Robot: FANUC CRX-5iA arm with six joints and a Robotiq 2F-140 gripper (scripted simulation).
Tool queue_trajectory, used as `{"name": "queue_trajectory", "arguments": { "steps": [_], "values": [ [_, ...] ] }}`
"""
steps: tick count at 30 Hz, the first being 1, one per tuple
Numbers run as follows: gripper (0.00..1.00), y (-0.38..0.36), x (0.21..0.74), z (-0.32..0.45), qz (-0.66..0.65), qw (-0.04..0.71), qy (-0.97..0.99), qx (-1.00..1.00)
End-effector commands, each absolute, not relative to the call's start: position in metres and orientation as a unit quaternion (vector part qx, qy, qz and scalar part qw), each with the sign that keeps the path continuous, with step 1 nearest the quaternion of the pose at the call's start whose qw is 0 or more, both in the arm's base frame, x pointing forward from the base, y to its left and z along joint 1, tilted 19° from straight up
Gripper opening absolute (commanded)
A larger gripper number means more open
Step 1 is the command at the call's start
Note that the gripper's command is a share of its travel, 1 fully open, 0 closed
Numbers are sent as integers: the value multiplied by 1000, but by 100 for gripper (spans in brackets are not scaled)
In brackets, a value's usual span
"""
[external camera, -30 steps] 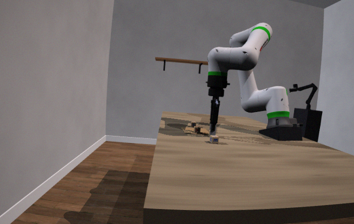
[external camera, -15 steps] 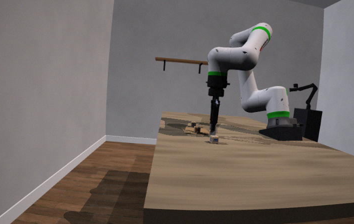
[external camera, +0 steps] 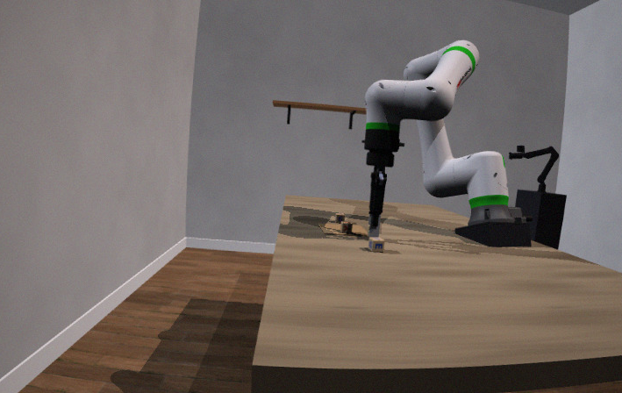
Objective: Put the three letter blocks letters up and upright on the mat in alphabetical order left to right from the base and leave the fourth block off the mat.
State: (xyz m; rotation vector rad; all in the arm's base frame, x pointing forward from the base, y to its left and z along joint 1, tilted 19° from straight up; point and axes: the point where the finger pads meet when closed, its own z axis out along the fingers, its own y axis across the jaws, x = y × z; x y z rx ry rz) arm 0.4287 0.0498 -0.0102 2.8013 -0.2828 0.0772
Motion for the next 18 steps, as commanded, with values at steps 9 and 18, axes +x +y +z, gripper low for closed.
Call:
{"name": "queue_trajectory", "arguments": {
  "steps": [9, 18],
  "values": [
    [16, 68, 428, 44, 27, 162, -99, 981],
    [16, 80, 427, 77, 27, 162, -99, 981]
  ]
}}
